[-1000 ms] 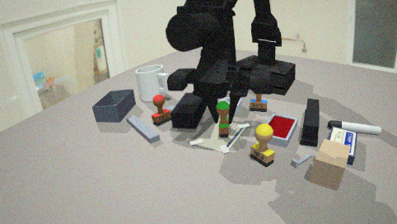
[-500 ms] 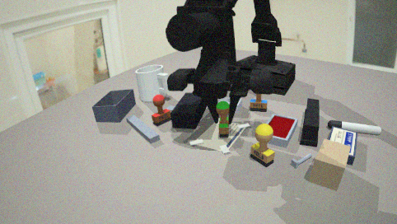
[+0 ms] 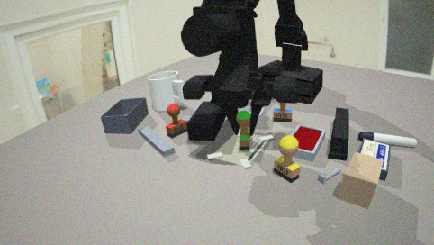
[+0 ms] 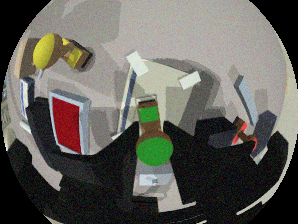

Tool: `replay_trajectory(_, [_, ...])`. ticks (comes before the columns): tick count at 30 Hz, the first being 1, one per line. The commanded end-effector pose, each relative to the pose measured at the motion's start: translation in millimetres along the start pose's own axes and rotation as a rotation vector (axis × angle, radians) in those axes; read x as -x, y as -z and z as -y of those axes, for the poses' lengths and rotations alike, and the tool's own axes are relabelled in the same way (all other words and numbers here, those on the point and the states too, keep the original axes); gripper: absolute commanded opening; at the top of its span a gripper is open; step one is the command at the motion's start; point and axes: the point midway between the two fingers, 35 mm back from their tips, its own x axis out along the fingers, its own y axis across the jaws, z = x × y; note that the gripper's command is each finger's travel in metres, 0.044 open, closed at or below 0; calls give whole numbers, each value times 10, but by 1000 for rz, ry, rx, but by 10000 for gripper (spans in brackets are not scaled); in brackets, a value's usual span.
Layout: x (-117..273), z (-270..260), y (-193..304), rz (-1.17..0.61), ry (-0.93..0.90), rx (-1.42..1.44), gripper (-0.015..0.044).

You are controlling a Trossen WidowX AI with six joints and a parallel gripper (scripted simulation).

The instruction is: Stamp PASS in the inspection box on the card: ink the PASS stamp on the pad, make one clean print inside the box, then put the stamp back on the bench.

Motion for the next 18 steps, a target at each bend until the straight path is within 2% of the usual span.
replay_trajectory(1, [19, -5, 2, -1, -3, -6, 0])
replay_trajectory(18, [143, -3, -7, -1, -3, -6, 0])
